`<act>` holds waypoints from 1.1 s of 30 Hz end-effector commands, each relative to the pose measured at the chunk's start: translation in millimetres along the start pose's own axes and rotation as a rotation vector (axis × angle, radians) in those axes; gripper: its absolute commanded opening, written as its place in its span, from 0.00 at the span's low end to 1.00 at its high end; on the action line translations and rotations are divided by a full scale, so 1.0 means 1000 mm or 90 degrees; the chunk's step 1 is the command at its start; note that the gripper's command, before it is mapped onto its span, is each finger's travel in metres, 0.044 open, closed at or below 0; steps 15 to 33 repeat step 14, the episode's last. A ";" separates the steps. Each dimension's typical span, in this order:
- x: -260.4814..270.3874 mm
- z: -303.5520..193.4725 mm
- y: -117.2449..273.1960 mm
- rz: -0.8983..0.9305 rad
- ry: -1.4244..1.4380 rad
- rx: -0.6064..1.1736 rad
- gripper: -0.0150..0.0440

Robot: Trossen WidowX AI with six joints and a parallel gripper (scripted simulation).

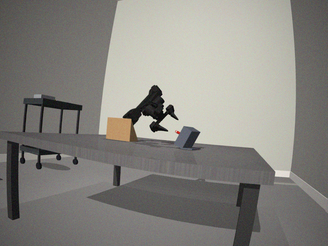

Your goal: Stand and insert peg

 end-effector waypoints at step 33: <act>0.000 0.001 0.017 -0.001 0.000 0.002 1.00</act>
Point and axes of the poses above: the point midway between the two fingers, 35 mm back from their tips, its own y axis back along the fingers, its own x axis across the jaws, z = x × y, the point moved 2 cm from there along y, back along the fingers, and after that the axes turned 3 degrees about -y, right-handed, at the moved point
